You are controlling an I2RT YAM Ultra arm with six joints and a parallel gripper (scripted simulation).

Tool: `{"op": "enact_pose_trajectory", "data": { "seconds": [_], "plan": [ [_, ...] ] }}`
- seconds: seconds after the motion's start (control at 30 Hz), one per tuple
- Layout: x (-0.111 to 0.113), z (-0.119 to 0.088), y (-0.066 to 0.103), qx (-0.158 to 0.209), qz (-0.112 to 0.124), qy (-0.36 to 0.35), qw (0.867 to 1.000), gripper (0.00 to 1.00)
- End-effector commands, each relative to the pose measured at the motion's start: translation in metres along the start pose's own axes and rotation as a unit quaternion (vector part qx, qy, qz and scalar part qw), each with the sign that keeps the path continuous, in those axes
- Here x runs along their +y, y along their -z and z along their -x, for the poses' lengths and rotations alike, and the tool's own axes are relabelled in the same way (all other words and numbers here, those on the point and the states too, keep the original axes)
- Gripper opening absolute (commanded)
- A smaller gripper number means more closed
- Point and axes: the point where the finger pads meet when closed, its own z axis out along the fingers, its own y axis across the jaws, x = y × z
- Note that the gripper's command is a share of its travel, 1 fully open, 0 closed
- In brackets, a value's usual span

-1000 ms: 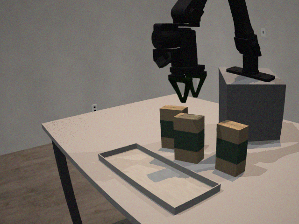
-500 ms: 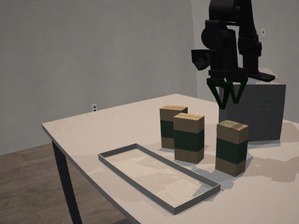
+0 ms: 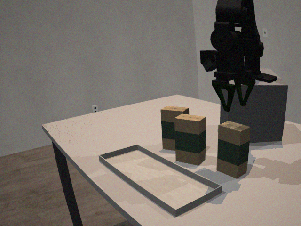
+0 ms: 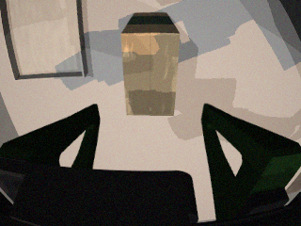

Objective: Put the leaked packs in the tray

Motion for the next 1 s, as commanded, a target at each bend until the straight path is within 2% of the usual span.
{"op": "enact_pose_trajectory", "data": {
  "seconds": [0.0,0.2,0.23,0.33,0.43,0.47,0.53,0.6,0.97],
  "plan": [
    [-0.006,0.002,-0.016,-0.01,-0.007,-0.003,1.0,0.76],
    [-0.006,0.004,-0.04,-0.01,-0.006,-0.005,1.0,0.76],
    [0.004,-0.001,-0.037,-0.005,0.006,-0.004,1.0,0.76],
    [0.012,-0.005,-0.026,0.004,0.024,-0.002,1.0,0.76],
    [0.012,-0.005,-0.026,0.004,0.024,-0.002,1.0,0.76],
    [0.006,-0.002,-0.037,-0.004,0.008,-0.002,1.0,0.76],
    [0.003,-0.001,-0.037,-0.006,0.002,-0.003,1.0,0.76],
    [0.005,-0.002,-0.032,-0.004,0.007,-0.002,1.0,0.76],
    [0.005,-0.002,-0.032,-0.004,0.008,-0.002,1.0,0.76]
  ]
}}
